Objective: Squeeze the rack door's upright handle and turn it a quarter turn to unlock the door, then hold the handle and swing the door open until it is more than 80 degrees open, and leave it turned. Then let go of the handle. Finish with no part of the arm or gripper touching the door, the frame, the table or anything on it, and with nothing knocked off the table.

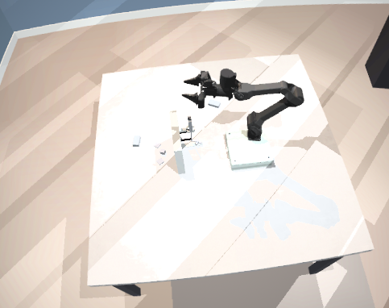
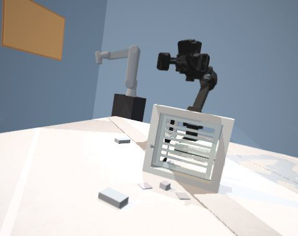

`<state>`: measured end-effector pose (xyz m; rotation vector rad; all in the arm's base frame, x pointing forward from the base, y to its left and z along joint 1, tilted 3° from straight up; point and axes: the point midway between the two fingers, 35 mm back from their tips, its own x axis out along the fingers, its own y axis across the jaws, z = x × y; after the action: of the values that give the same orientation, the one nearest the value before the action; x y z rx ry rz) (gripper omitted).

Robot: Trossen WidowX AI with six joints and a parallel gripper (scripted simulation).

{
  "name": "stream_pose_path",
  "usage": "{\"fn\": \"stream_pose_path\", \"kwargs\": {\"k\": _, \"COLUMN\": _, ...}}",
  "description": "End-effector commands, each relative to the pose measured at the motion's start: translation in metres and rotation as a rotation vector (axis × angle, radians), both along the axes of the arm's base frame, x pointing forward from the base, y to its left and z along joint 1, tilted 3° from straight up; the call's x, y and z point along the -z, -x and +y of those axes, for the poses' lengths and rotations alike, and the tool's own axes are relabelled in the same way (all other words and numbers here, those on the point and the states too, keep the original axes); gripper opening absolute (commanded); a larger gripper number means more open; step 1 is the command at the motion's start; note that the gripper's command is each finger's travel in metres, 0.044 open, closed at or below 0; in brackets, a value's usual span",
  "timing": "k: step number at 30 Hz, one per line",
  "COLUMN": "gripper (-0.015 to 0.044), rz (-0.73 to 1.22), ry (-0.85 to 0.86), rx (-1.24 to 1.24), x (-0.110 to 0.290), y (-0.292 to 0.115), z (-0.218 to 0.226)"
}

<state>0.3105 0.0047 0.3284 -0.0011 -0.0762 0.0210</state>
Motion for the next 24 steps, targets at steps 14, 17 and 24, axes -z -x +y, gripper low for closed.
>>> {"fn": "stream_pose_path", "kwargs": {"k": 14, "gripper": 0.0298, "rz": 0.302, "ry": 0.032, "rx": -0.015, "x": 0.029, "y": -0.031, "z": 0.005}}
{"fn": "stream_pose_path", "kwargs": {"k": 17, "gripper": 0.0298, "rz": 0.372, "ry": 0.038, "rx": -0.018, "x": 0.036, "y": -0.036, "z": 0.006}}
{"fn": "stream_pose_path", "kwargs": {"k": 24, "gripper": 0.0298, "rz": 0.536, "ry": 0.056, "rx": -0.027, "x": 0.051, "y": -0.044, "z": 0.010}}
